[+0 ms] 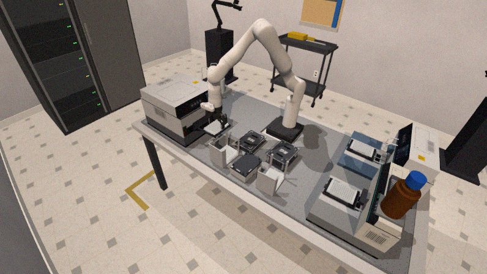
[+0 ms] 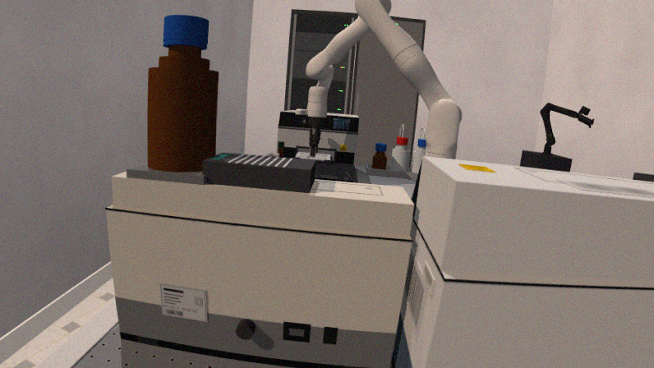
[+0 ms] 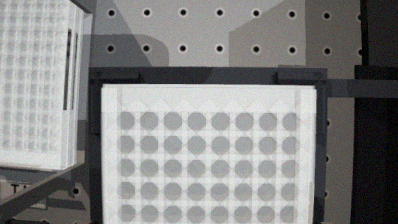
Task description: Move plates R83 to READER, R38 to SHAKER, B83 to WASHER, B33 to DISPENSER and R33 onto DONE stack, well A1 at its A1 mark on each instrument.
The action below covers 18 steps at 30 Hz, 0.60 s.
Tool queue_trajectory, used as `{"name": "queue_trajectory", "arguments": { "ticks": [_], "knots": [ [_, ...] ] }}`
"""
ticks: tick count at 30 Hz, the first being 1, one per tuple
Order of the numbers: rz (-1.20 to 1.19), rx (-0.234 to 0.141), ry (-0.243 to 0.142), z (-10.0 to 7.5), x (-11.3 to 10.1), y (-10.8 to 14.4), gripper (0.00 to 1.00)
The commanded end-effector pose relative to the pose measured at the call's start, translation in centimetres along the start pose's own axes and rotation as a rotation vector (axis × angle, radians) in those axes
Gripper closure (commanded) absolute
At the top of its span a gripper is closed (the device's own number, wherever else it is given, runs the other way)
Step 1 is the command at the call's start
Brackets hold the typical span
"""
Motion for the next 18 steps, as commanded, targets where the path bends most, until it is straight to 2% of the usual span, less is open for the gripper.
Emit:
{"name": "queue_trajectory", "arguments": {
  "ticks": [1, 18],
  "knots": [
    [-0.001, -0.002, -0.001, -0.6, -0.1, 0.1, 0.0],
    [0.004, -0.004, 0.0, -2.7, 0.1, 0.1, 0.0]
  ]
}}
Point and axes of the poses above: the point where the finger pads meet when closed, its own z axis out along the fingers, its own y axis across the jaws, x = y × z, the point moved 8 cm from there along -z, back along the fingers, and after that the axes turned 4 degrees about -z, right-handed, at the moved point
